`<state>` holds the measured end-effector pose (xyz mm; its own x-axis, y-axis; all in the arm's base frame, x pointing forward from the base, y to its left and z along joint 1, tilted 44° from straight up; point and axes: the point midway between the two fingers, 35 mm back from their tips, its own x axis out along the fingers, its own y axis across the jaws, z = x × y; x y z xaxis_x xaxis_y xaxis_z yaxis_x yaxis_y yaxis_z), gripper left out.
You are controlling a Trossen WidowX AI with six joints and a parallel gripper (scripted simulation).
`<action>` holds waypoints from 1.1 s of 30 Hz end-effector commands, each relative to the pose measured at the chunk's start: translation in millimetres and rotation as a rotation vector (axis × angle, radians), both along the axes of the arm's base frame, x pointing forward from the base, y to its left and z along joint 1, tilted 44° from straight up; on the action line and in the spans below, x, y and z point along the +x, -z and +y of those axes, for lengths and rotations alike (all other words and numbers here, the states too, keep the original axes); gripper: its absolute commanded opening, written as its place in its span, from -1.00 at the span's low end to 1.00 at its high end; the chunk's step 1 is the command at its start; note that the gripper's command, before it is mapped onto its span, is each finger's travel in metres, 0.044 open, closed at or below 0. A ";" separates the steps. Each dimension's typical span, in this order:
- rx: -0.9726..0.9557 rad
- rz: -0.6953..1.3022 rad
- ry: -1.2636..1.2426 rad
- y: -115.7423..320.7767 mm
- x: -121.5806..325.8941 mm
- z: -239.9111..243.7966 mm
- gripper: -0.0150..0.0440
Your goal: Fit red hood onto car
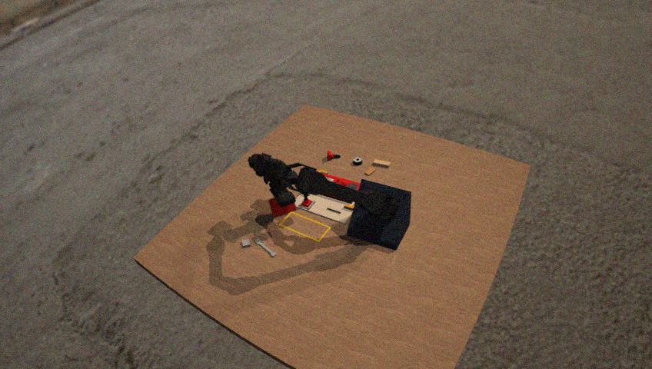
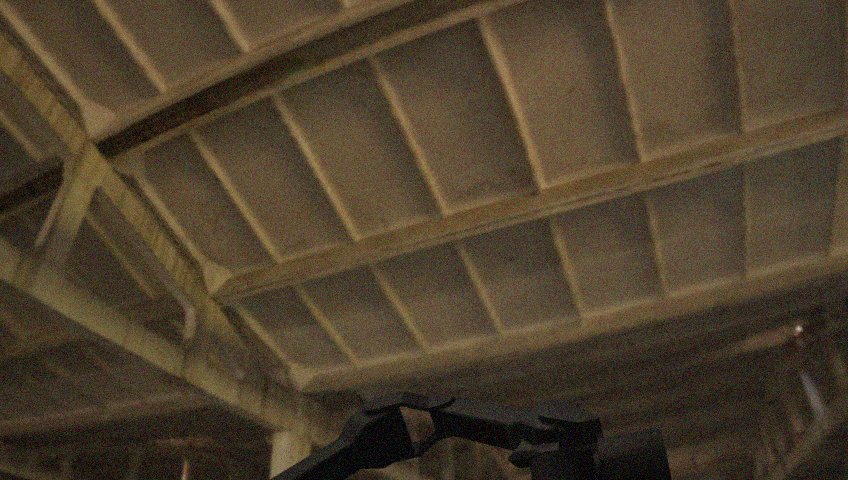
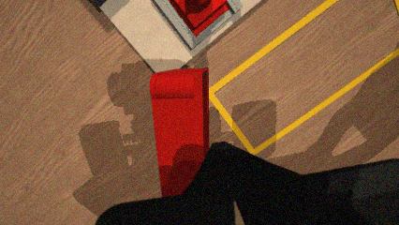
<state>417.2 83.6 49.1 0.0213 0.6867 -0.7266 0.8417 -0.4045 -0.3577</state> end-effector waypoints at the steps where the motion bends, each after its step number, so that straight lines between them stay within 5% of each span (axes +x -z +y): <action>1: 0.003 0.006 -0.003 3.7 1.6 -0.7 -0.49; 33: 0.003 0.005 -0.003 11.3 14.7 -8.4 -0.49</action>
